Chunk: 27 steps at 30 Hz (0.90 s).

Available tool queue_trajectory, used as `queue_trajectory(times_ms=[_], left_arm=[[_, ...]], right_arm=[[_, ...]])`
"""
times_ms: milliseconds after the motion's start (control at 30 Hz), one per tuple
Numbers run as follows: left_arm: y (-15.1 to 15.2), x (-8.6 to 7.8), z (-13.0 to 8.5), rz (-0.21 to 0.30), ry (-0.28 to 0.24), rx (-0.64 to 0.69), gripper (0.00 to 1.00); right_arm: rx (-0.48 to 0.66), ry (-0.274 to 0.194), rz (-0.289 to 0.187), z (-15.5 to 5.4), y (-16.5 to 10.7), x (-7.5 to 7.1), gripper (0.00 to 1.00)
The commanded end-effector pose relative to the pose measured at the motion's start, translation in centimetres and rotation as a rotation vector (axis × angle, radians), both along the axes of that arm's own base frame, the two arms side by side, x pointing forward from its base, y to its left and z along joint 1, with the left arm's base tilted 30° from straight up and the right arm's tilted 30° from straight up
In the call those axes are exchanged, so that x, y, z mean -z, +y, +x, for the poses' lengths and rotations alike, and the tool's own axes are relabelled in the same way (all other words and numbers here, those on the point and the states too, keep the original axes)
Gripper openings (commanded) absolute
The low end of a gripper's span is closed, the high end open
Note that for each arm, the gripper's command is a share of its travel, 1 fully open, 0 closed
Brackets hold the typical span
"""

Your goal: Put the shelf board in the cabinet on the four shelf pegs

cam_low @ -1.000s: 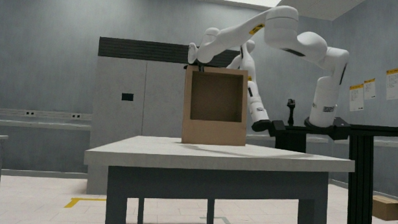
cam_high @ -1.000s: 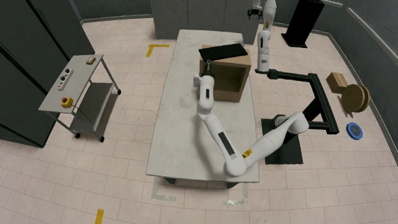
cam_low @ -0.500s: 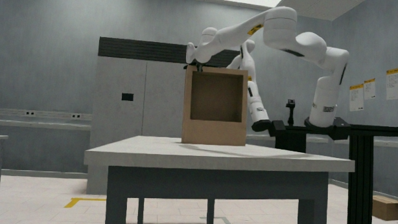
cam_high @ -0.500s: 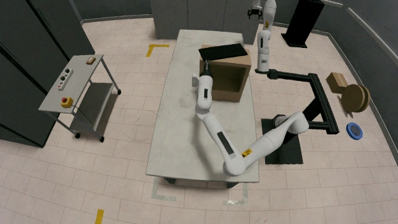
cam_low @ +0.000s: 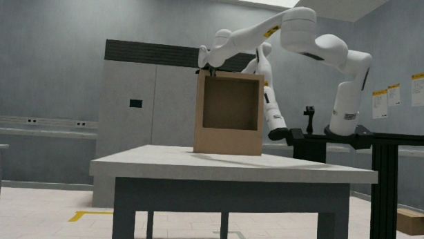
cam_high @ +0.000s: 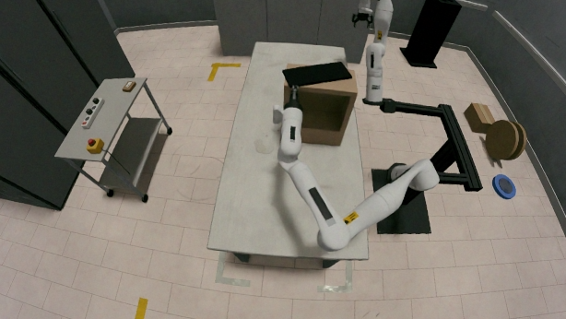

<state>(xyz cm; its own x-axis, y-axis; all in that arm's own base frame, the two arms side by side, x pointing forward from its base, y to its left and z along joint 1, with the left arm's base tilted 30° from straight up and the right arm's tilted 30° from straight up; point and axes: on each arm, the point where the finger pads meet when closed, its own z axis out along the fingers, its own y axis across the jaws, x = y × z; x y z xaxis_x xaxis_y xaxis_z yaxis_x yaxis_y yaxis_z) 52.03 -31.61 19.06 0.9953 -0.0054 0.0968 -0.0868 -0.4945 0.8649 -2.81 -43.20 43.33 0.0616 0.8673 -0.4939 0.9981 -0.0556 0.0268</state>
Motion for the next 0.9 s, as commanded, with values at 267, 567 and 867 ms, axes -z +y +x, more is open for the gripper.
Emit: queue_trajectory(times_ms=[267, 567, 867], left_arm=[[-0.1, -0.1, 0.0, 0.0, -0.002, 0.001, 0.099], [-0.1, -0.1, -0.1, 0.0, -0.002, 0.001, 0.099], [-0.1, 0.0, -1.1, 0.0, -0.002, 0.001, 0.099]], right_arm=[[0.0, -0.001, -0.001, 0.0, 0.0, -0.1, 1.0], [0.0, -0.001, -0.001, 0.0, 0.0, -0.1, 1.0], [0.0, -0.001, -0.001, 0.0, 0.0, -0.1, 1.0]])
